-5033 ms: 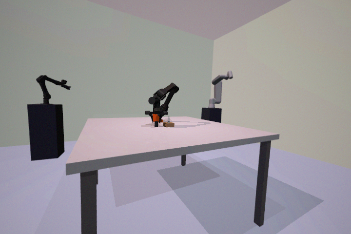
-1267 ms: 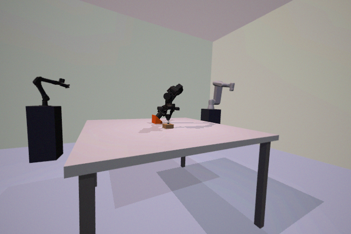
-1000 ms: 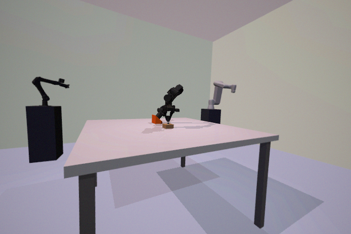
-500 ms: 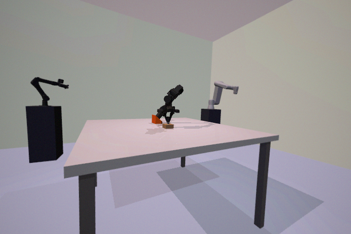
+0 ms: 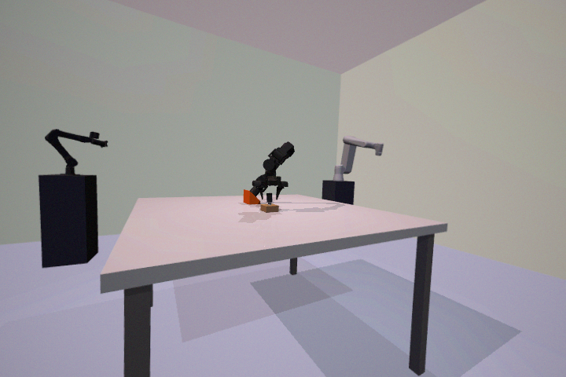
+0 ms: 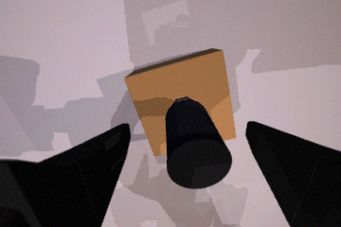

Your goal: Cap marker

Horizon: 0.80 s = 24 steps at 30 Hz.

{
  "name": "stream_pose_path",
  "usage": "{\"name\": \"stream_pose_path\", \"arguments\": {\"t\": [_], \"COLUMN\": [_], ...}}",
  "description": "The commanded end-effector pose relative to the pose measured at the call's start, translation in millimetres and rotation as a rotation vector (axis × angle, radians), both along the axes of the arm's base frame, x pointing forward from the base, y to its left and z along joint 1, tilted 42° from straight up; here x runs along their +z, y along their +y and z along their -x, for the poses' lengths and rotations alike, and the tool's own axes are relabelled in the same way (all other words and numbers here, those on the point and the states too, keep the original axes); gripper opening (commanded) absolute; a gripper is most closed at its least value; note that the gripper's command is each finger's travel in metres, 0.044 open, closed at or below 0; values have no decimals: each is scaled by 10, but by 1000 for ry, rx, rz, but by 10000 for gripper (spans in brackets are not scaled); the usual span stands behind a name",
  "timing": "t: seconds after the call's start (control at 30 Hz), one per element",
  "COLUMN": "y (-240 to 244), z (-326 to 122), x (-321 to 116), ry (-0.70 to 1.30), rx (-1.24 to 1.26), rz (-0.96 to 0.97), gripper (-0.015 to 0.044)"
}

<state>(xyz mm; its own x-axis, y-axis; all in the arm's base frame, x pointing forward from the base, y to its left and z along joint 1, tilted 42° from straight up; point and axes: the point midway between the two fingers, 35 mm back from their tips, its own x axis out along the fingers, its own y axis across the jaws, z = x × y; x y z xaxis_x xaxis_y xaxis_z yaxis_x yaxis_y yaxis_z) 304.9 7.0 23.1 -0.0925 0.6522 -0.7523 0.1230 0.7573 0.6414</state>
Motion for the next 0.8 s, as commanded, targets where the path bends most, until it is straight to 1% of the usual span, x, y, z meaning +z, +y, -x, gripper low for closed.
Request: {"name": "stream_pose_path", "arguments": {"t": [0.0, 0.1, 0.23, 0.37, 0.43, 0.53, 0.77], "y": [0, -122, -444, -495, -485, -452, -450], "z": [-1, -36, -70, -68, -64, -49, -48], "x": [0, 126, 497, 559, 539, 472, 466], "ry": [0, 0, 1, 1, -35, -151, -160], "rx": [0, -1, 0, 0, 41, 173, 183], "rz": [0, 2, 3, 3, -3, -22, -24], "gripper": [440, 440, 440, 440, 387, 309, 125]}}
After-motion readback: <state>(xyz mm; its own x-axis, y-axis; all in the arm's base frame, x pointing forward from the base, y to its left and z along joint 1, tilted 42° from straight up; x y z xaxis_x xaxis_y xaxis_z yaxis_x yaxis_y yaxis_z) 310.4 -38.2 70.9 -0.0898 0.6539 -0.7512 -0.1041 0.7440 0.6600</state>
